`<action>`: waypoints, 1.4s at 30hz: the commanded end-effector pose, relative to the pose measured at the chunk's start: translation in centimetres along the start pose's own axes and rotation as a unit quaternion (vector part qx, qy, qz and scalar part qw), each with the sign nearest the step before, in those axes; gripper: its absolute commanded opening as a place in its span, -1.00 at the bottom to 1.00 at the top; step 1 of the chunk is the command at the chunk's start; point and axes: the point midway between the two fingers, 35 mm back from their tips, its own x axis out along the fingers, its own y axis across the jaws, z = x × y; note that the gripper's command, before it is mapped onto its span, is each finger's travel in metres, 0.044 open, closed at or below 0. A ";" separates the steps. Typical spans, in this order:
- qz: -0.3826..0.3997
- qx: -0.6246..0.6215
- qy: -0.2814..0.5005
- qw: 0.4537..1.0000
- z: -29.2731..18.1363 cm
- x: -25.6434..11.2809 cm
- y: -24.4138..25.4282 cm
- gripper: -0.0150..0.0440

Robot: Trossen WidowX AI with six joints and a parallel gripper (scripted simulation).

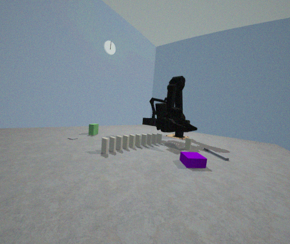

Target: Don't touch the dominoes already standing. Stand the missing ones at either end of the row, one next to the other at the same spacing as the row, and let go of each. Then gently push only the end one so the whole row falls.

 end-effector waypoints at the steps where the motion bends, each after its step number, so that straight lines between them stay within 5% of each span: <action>1: -0.002 0.009 0.002 1.000 0.7 0.1 -0.1 1.00; 7: -0.065 0.225 0.076 0.969 -0.1 4.1 -4.9 1.00; 14: -0.181 0.437 0.203 0.857 -0.6 7.8 -7.5 1.00; 31: -0.354 0.536 0.346 0.683 1.7 7.9 -5.7 1.00; 42: -0.429 0.539 0.434 0.581 3.4 4.9 -2.3 1.00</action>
